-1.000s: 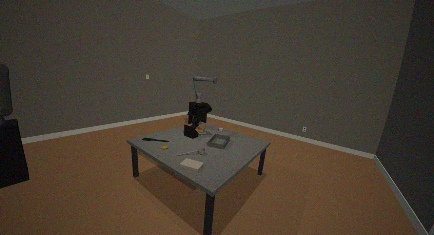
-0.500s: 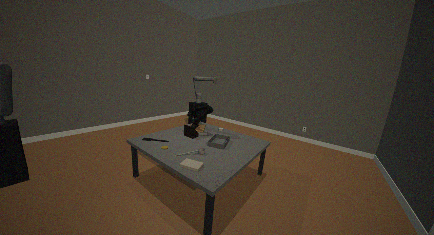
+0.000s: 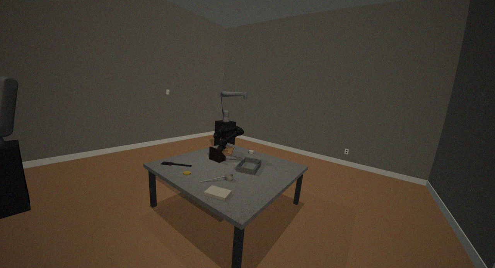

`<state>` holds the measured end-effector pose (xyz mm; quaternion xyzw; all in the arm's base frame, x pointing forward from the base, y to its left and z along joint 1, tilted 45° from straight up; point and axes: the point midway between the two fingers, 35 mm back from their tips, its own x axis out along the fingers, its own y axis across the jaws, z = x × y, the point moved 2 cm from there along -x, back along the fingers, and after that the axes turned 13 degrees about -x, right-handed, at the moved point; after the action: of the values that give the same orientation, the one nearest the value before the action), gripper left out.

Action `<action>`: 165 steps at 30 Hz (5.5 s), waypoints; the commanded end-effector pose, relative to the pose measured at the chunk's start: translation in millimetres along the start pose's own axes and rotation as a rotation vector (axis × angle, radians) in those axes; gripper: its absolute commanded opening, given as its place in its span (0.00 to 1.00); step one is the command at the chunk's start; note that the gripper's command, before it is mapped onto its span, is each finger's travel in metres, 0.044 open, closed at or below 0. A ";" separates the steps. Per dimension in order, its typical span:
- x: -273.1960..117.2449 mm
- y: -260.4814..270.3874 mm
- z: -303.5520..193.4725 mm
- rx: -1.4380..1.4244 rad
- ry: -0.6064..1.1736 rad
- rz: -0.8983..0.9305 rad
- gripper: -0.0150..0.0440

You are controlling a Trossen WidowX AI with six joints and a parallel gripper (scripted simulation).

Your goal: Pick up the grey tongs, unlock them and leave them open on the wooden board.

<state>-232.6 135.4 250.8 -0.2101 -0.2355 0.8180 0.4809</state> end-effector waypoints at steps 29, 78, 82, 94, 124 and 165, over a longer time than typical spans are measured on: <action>-12.8 -9.2 -15.7 0.007 -0.090 -0.077 0.00; 13.4 7.1 20.6 0.002 0.229 0.118 0.00; 14.4 6.6 22.4 0.005 0.283 0.133 0.00; 13.7 0.6 25.3 0.015 0.457 0.156 0.00; 3.3 -20.5 25.4 0.035 0.752 0.123 0.00; 53.4 -8.0 -16.4 0.040 0.757 0.127 0.00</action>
<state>-241.1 186.6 239.4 -0.5012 -0.0105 0.7136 0.4893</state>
